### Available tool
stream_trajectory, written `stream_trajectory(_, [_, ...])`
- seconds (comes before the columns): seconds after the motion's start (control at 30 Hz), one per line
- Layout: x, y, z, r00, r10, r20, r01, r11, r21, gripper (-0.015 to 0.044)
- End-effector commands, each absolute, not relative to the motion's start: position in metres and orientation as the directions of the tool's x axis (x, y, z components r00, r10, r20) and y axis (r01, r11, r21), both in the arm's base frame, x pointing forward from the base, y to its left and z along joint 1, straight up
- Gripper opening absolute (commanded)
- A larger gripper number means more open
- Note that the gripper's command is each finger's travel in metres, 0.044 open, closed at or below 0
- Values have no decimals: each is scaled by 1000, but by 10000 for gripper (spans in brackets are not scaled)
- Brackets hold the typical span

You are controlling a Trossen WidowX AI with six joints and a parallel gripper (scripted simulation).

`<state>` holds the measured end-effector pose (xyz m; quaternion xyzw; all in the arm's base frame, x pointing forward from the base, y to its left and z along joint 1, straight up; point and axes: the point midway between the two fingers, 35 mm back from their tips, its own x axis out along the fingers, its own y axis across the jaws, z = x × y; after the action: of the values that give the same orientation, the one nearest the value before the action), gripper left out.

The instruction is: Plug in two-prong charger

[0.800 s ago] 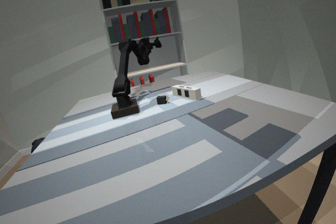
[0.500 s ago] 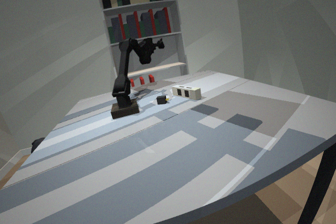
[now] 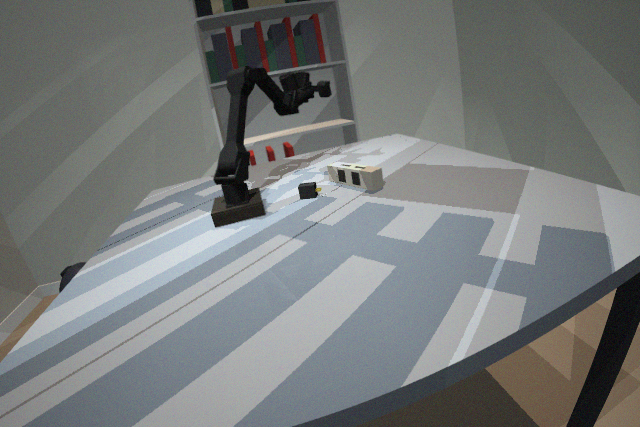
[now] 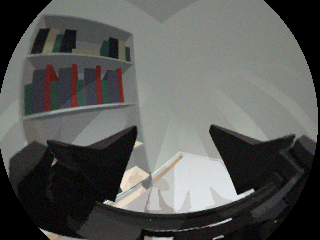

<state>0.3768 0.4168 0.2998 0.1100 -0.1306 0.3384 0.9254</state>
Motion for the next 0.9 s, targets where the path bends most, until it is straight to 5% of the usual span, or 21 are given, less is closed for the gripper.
stream_trajectory(0.0, [390,402,289,765,599,235,-634,764,119,440])
stream_trajectory(0.87, [434,274,185,832,430,-352,-400,903,159,440])
